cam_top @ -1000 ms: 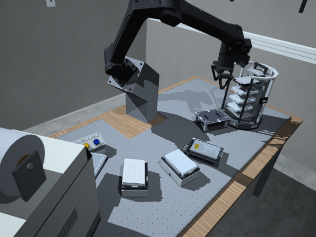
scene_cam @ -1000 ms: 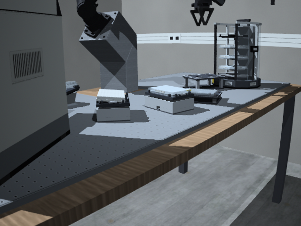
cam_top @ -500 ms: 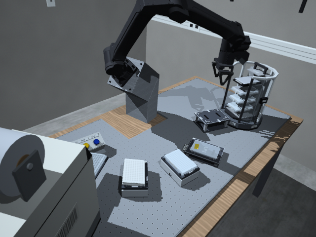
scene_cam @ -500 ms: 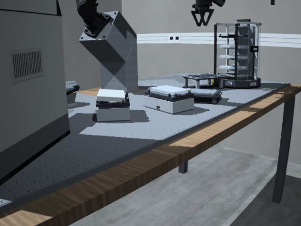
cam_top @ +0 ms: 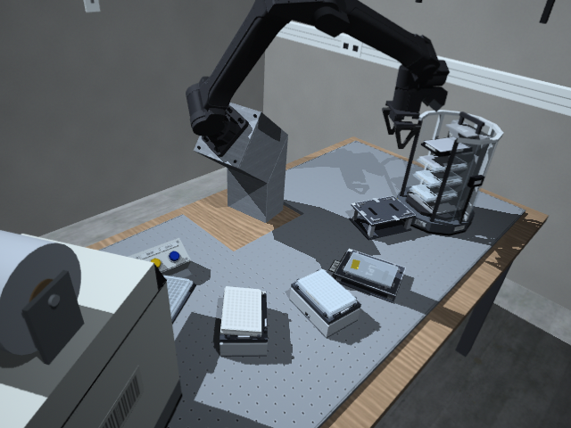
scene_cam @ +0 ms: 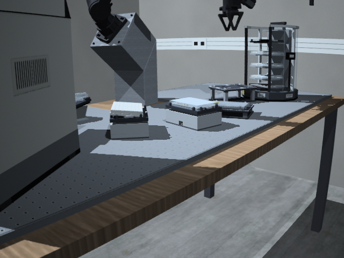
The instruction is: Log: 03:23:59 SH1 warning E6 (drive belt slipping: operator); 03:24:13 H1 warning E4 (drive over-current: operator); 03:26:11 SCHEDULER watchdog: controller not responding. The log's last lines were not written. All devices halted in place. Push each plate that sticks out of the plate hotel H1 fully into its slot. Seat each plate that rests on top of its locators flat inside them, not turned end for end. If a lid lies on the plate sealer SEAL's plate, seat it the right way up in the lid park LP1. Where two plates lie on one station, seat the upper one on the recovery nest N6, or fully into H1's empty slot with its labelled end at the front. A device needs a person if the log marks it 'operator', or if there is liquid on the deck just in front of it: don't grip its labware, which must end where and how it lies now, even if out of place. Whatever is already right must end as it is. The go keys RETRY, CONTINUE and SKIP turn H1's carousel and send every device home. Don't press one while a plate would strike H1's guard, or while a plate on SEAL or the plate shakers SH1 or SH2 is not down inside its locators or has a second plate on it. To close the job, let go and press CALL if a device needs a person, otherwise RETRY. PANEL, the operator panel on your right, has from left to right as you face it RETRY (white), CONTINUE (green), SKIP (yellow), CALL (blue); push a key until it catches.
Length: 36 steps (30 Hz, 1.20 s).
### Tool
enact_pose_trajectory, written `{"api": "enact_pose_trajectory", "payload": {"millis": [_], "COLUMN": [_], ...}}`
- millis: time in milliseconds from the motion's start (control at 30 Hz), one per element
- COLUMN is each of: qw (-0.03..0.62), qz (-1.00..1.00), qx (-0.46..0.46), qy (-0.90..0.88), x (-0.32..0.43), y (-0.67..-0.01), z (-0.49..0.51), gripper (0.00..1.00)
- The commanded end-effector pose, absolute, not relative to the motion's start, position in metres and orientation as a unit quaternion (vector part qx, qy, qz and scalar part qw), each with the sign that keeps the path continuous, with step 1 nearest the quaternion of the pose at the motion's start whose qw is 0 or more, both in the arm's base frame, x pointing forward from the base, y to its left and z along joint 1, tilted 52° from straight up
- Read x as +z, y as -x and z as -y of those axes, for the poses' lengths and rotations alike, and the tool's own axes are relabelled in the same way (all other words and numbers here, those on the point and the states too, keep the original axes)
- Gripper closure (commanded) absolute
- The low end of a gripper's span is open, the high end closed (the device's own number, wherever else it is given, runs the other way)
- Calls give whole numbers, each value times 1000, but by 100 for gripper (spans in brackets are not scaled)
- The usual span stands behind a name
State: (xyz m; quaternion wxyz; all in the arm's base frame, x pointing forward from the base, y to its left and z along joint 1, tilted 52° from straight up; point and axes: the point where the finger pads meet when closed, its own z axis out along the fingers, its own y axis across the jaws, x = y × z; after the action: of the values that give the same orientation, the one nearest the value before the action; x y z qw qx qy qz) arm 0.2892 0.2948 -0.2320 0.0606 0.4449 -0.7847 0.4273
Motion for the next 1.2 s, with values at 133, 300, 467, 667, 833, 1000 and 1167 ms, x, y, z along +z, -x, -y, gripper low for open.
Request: {"api": "enact_pose_trajectory", "payload": {"millis": [133, 300, 467, 667, 833, 1000, 1167], "qw": [15, -15, -49, -75, -109, -141, -167], "qz": [787, 786, 779, 771, 759, 744, 730], "qx": [386, 351, 315, 287, 250, 212, 181], "qy": [-481, -508, -540, -563, -592, -618, -637], "x": [-222, -222, -222, -222, -222, -221, -221], "y": [-294, -298, -298, -298, -298, -298, -298], "z": [-309, -304, -305, -305, -305, -304, -304], "gripper": [0, 0, 0, 0, 0, 0, 0]}}
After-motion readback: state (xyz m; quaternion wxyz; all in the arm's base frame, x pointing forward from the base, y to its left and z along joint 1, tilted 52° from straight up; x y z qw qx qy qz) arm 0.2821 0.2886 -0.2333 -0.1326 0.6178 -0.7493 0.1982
